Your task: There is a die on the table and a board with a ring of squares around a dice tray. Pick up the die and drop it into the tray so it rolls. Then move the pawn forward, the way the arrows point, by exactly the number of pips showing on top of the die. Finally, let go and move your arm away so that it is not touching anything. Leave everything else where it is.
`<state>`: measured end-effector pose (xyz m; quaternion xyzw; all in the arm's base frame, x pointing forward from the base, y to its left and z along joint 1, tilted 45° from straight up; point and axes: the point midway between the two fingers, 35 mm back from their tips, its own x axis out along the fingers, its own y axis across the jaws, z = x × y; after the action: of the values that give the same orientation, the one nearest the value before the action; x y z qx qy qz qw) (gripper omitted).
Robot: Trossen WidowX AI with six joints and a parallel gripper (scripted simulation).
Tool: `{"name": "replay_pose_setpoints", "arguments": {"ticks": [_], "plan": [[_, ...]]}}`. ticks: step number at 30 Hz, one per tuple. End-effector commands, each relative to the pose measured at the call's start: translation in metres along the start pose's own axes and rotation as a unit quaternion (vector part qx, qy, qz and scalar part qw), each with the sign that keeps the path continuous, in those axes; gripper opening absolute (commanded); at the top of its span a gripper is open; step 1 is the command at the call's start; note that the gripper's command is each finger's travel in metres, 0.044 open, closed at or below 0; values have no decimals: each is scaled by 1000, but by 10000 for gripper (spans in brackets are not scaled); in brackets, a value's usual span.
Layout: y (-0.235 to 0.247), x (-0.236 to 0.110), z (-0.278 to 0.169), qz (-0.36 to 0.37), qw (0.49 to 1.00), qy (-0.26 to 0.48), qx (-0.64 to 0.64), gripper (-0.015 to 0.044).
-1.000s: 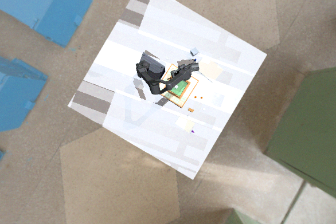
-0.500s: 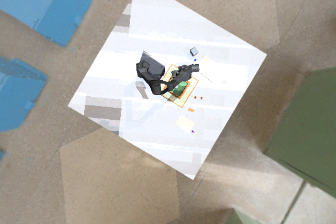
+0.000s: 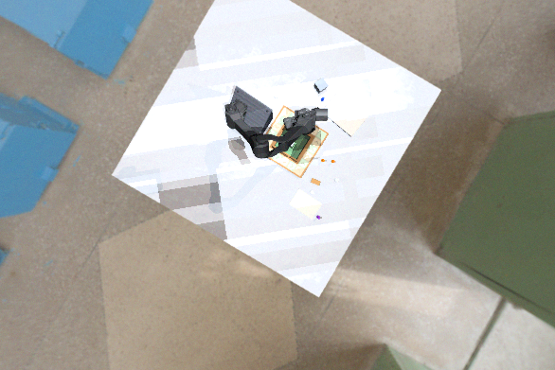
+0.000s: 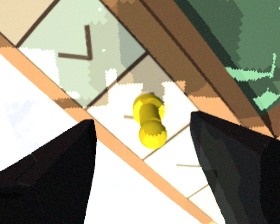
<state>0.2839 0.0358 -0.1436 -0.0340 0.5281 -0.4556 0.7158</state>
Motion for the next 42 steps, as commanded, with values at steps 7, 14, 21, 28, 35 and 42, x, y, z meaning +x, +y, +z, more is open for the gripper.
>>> {"name": "replay_pose_setpoints", "arguments": {"ticks": [7, 14, 21, 28, 35, 42], "plan": [[-4, 16, -3, -7, 1000, 0, -6, 200], [-4, 16, -3, -7, 1000, 0, -6, 55], [-4, 16, -3, -7, 1000, 0, -6, 9], [1, -18, -1, -4, 1000, 1, -6, 0], [1, -75, -3, -3, 1000, 3, -7, 0], [-5, -112, -5, -5, 1000, 2, -6, 0]]}}
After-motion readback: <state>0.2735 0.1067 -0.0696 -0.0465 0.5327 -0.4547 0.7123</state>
